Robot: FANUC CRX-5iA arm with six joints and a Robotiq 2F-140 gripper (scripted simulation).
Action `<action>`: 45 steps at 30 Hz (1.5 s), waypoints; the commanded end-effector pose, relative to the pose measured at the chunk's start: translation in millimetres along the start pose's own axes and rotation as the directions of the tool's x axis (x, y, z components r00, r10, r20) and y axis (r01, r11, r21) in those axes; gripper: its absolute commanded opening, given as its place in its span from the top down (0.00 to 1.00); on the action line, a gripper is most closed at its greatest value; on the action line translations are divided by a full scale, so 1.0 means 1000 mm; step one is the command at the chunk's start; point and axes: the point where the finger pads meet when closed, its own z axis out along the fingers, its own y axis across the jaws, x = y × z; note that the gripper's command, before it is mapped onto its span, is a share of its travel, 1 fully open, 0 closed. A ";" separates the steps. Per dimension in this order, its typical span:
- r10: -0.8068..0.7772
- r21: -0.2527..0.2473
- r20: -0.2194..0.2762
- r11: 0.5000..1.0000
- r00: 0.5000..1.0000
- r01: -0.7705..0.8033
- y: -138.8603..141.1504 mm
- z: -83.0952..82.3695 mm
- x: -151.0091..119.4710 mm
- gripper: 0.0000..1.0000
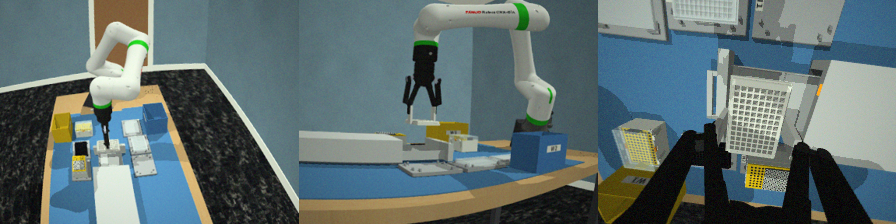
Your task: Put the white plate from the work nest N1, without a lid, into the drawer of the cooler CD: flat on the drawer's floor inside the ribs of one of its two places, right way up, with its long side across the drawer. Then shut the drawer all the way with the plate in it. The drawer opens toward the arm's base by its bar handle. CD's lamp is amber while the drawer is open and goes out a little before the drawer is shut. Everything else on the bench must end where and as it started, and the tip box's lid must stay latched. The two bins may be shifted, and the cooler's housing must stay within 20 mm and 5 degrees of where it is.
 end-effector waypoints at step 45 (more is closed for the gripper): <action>0.000 -0.001 0.000 1.000 1.000 0.000 0.000 0.055 0.000 1.00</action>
